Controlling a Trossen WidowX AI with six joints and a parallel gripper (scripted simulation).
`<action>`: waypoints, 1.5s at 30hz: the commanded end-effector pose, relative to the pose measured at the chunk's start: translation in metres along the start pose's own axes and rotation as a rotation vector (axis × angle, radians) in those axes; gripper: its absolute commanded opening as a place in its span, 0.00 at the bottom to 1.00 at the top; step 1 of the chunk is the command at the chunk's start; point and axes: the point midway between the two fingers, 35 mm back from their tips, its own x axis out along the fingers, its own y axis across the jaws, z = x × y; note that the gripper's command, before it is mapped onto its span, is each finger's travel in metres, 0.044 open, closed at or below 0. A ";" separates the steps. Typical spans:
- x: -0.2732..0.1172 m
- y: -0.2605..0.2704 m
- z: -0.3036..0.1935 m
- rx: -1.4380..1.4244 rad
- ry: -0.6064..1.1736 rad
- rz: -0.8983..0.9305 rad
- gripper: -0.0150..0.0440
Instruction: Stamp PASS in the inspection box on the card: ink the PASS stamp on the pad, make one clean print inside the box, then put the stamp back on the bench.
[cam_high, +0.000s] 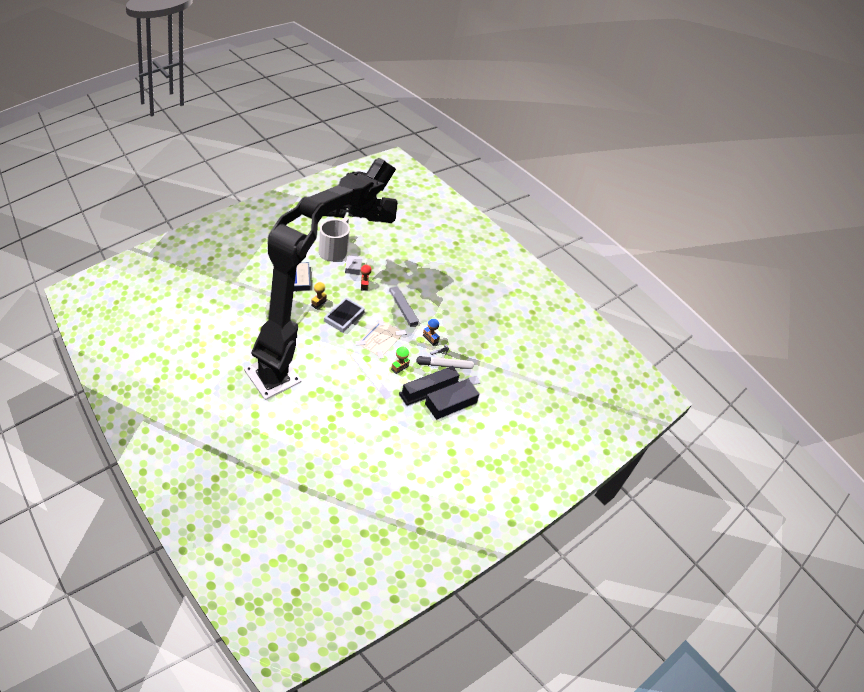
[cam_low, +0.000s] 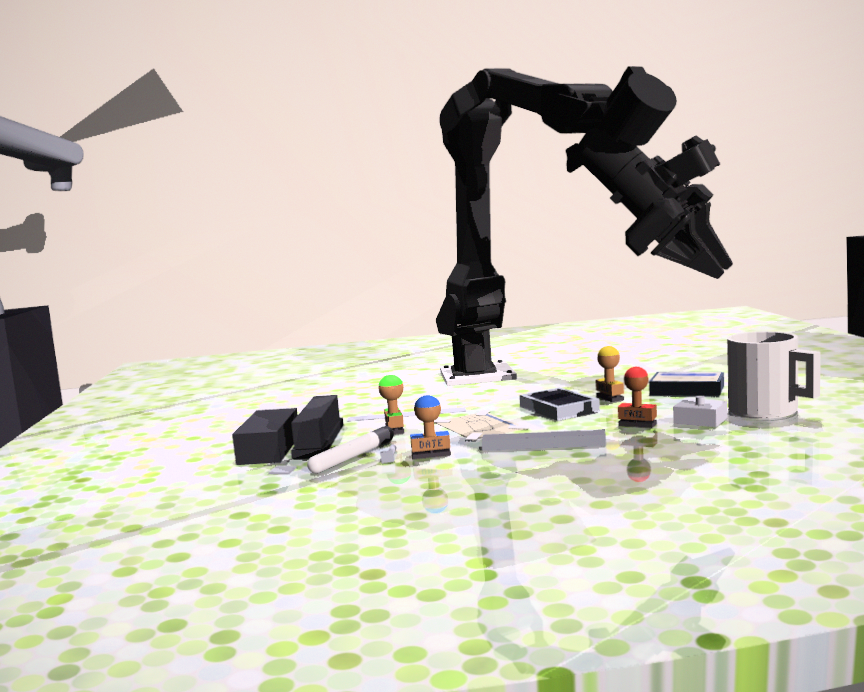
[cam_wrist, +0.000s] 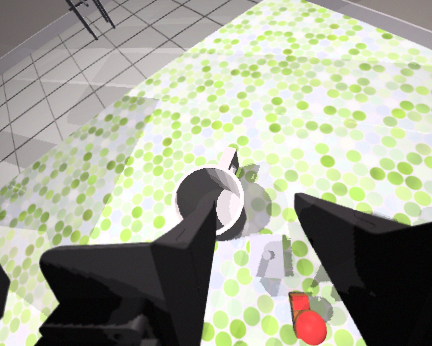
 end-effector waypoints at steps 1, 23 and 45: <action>-0.018 -0.043 -0.036 0.109 0.090 -0.098 0.64; -0.195 -0.128 -0.286 0.874 0.651 -0.447 0.64; -0.173 -0.133 -0.307 0.874 0.651 -0.447 0.64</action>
